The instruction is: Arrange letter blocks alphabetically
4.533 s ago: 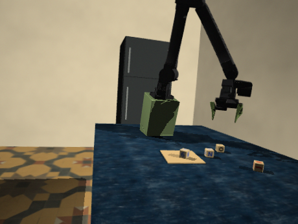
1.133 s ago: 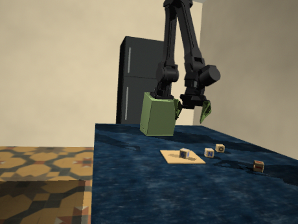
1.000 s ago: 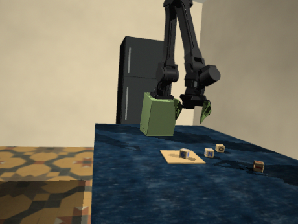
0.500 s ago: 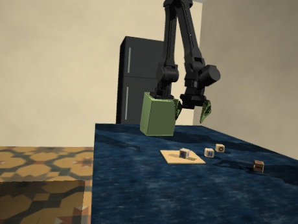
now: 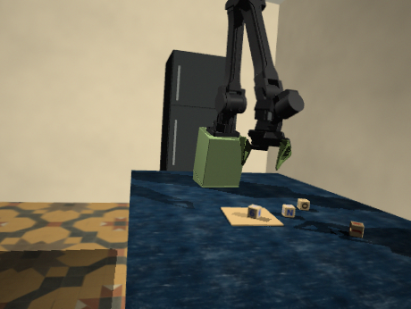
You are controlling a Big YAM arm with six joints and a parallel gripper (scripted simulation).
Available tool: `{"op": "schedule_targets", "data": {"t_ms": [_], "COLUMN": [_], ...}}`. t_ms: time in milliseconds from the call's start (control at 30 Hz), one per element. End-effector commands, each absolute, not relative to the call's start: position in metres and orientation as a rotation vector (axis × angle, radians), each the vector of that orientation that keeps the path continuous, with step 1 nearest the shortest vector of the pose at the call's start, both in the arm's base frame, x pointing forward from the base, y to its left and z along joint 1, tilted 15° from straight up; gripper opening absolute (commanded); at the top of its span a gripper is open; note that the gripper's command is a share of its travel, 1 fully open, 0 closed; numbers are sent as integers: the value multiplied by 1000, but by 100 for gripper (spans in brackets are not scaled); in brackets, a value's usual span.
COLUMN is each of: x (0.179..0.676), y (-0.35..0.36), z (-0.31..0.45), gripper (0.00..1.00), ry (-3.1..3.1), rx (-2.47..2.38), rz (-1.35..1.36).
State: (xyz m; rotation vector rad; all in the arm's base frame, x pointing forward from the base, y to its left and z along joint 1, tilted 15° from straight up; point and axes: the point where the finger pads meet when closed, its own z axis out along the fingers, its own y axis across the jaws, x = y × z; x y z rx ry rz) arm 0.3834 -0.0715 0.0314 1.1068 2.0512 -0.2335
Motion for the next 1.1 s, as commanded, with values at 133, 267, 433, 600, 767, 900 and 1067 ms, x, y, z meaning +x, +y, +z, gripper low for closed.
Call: {"op": "schedule_targets", "data": {"t_ms": [133,267,433,600,767,900,1067], "x": [389,399,403,403,399,381,400], "y": [-67,-76,-78,-82,-82,-69,-73], "z": [32,44,35,40,52,36,48], "gripper": [100,100,100,100,100,100,100], "ry": [2058,2032,2169,2409,2499,2552,2504], "rx": [1085,1119,1159,1319,1421,1414,1393], "rz": [-229,-214,-166,33,164,150,171]}}
